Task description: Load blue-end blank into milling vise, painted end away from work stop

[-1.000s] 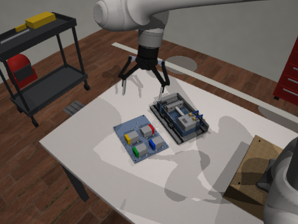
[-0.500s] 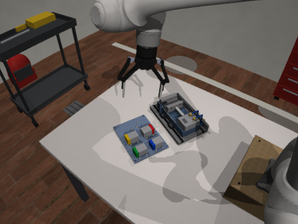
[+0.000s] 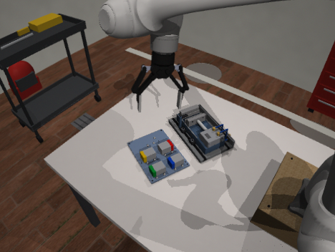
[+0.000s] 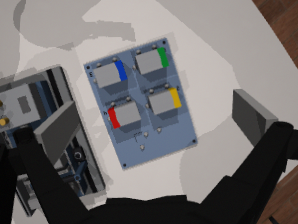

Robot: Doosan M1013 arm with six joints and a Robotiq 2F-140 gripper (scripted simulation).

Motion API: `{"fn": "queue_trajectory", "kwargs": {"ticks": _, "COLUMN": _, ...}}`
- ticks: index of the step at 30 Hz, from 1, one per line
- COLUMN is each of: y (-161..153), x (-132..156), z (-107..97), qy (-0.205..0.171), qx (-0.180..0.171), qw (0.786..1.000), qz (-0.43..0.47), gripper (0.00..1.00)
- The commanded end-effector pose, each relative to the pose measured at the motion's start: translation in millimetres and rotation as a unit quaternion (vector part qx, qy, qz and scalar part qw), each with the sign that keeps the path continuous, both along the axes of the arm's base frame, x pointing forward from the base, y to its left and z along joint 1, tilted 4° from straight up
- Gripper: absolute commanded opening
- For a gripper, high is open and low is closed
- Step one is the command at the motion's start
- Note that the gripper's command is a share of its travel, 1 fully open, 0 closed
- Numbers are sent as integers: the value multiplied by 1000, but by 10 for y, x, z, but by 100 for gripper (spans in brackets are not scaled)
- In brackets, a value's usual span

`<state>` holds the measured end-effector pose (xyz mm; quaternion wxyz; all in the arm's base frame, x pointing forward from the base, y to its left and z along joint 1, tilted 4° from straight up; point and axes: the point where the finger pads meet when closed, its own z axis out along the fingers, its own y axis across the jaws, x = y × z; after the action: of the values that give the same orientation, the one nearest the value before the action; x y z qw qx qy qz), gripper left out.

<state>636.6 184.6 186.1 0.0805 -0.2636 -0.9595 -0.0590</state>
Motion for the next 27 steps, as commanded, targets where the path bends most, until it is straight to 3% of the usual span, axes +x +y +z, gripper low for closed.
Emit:
{"fn": "queue_trajectory", "kwargs": {"ticks": 1, "y": 0, "x": 0, "z": 1, "qy": -1, "qx": 0, "qw": 1000, "qz": 8, "gripper": 100}}
{"fn": "queue_trajectory", "kwargs": {"ticks": 27, "y": 0, "x": 0, "z": 1, "qy": -14, "qx": -2, "qw": 984, "qz": 180, "gripper": 100}}
